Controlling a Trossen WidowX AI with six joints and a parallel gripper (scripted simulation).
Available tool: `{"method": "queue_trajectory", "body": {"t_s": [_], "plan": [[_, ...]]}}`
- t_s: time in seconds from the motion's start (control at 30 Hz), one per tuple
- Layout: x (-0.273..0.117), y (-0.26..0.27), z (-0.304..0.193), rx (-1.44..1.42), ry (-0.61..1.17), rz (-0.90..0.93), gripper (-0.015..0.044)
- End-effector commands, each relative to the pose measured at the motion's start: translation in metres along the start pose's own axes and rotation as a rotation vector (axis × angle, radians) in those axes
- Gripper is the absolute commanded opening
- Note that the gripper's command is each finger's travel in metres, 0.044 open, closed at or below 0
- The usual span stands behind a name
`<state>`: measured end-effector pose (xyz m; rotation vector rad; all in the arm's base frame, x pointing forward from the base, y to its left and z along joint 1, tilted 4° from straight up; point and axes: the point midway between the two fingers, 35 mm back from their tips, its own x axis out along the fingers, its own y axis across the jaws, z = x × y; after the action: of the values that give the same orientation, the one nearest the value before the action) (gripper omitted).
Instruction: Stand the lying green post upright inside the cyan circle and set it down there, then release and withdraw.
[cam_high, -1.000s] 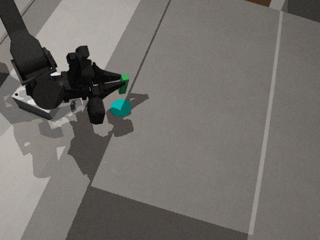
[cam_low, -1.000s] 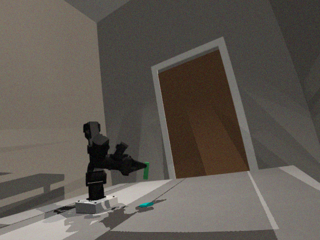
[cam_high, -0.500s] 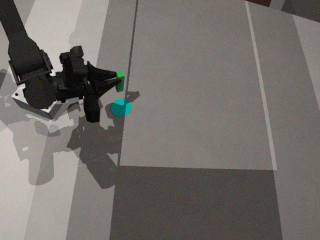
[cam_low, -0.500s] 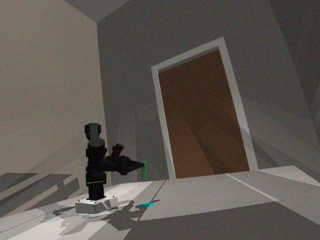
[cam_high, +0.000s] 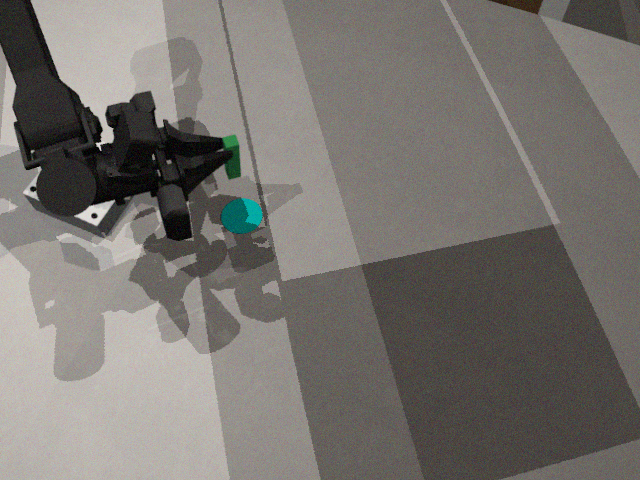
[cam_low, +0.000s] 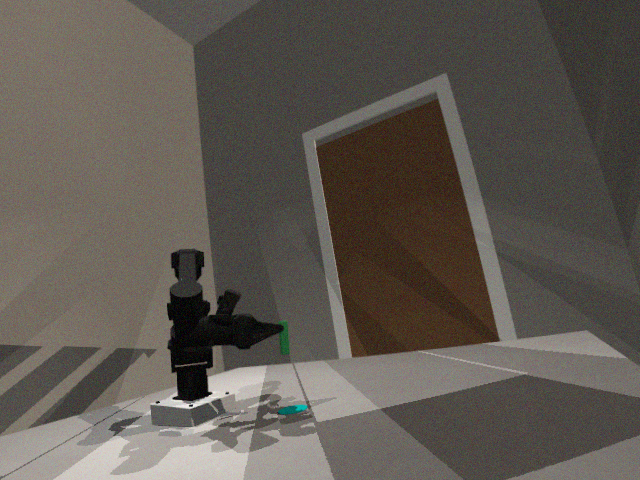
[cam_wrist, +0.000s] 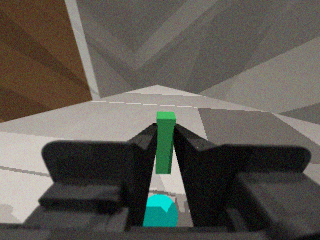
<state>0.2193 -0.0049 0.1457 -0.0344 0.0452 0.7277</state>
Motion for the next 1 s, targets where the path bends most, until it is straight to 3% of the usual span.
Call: {"method": "queue_trajectory", "body": {"t_s": [0.0,0.97], "plan": [[-0.002,0.004,0.000,-0.020,-0.017,0.007,0.0023],[-0.002,-0.002,-0.012,-0.044,-0.026,0.010,0.0023]]}}
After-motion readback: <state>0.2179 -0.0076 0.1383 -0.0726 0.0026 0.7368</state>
